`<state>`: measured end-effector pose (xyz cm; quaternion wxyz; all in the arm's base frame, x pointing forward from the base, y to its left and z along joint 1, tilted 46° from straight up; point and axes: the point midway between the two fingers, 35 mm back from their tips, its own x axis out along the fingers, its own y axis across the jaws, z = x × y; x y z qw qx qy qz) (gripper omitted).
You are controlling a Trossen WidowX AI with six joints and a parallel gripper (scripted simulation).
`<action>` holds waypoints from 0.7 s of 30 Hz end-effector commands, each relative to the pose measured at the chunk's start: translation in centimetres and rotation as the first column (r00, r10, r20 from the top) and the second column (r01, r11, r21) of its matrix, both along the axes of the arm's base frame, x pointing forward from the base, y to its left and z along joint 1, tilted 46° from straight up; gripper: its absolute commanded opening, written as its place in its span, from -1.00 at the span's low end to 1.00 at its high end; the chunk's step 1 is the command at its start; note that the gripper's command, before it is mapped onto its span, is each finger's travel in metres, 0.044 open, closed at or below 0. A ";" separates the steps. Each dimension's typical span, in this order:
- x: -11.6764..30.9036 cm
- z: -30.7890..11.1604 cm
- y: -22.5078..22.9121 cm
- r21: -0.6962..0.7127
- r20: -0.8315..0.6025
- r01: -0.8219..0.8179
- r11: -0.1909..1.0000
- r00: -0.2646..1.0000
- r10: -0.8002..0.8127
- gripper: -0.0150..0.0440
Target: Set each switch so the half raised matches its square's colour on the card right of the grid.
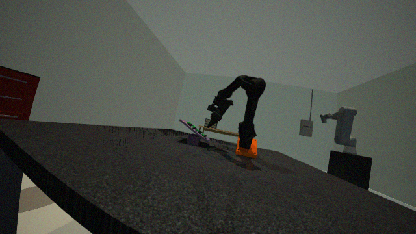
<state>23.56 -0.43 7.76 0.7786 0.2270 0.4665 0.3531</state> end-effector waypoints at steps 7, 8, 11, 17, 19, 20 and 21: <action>0.4 -1.0 2.0 0.005 -0.011 -0.015 1.000 1.000 0.015 -0.49; 0.4 -1.1 2.2 0.005 -0.010 -0.015 1.000 1.000 0.015 -0.49; 0.6 -1.5 2.8 0.006 -0.010 -0.015 1.000 1.000 0.016 -0.49; 0.8 -1.8 3.1 0.005 -0.010 -0.015 1.000 1.000 0.016 -0.49; 0.9 -1.9 3.4 0.005 -0.010 -0.015 1.000 1.000 0.015 -0.49; 1.0 -2.0 3.5 0.005 -0.010 -0.015 1.000 1.000 0.015 -0.49; 1.0 -2.1 3.6 0.005 -0.010 -0.015 1.000 1.000 0.015 -0.49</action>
